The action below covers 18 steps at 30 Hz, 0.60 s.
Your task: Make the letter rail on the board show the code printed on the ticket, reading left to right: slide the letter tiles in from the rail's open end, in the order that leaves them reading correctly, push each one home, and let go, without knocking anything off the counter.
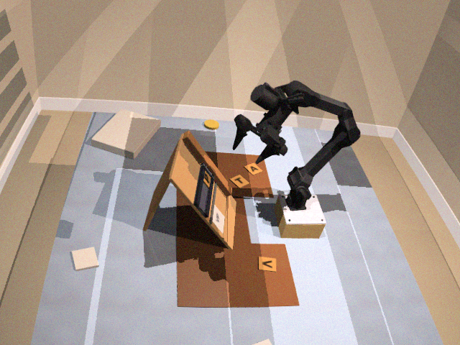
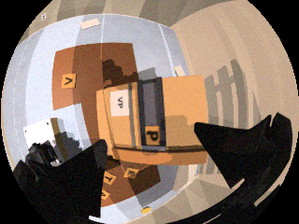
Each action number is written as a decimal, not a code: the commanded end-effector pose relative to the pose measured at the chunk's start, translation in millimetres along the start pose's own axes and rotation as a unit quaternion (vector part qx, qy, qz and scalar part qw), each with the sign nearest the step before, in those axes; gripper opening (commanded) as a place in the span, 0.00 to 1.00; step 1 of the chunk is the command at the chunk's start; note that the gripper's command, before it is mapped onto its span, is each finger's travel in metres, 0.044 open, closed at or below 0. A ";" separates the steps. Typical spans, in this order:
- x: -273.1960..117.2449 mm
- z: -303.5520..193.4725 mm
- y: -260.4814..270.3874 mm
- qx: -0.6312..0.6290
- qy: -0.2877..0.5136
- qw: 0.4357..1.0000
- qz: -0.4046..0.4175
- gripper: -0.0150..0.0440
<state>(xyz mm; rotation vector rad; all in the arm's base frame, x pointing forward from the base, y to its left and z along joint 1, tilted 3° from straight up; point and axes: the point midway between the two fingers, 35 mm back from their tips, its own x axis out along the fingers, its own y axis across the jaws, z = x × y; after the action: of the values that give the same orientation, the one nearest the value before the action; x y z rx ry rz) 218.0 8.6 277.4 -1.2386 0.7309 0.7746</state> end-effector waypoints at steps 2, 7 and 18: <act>-5.4 2.4 2.3 -0.038 -0.007 0.999 -0.006 1.00; -5.4 2.4 2.3 -0.038 -0.007 0.999 -0.006 1.00; 60.0 39.4 12.3 -0.167 -0.037 0.983 0.067 0.83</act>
<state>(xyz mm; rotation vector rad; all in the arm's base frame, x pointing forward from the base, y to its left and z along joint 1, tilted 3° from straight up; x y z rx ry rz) 228.8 29.3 265.0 -1.3792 0.6491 0.9090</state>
